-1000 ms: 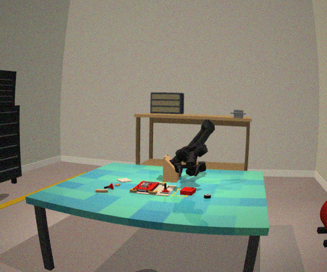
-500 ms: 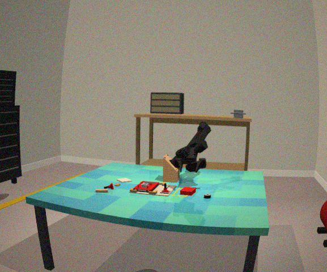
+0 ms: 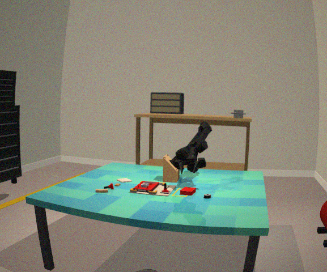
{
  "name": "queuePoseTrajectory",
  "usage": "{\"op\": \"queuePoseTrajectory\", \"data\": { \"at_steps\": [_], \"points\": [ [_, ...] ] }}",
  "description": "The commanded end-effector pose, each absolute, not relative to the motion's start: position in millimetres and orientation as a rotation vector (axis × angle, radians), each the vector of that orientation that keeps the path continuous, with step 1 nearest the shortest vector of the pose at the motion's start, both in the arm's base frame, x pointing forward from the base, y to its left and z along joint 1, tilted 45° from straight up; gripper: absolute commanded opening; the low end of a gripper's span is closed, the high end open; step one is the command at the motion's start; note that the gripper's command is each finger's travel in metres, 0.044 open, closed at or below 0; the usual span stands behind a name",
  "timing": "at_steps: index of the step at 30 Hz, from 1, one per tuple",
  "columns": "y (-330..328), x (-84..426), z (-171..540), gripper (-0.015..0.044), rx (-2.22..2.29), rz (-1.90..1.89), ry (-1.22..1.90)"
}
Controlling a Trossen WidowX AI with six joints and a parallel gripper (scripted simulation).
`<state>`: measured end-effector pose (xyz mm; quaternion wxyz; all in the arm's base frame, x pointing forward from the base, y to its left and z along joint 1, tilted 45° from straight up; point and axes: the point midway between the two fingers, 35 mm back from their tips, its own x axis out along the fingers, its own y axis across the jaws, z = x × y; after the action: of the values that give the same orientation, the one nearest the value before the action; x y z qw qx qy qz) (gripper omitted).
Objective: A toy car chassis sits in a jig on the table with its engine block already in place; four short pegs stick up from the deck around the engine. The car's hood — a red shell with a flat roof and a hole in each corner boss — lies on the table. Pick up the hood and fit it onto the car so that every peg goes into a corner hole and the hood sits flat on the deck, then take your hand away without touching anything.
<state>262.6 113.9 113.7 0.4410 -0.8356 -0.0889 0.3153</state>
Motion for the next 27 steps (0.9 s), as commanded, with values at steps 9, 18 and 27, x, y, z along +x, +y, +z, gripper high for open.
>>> {"op": "queuePoseTrajectory", "data": {
  "at_steps": [9, 18, 27],
  "points": [
    [129.9, 283.7, 102.7, 0.044, -1.084, 1.057, 0.38],
    [137.0, 294.6, 99.2, 0.044, -0.231, 0.973, 0.977],
    [140.1, 308.9, 104.6, 0.044, 0.602, 0.604, 1.549]
  ]
}}
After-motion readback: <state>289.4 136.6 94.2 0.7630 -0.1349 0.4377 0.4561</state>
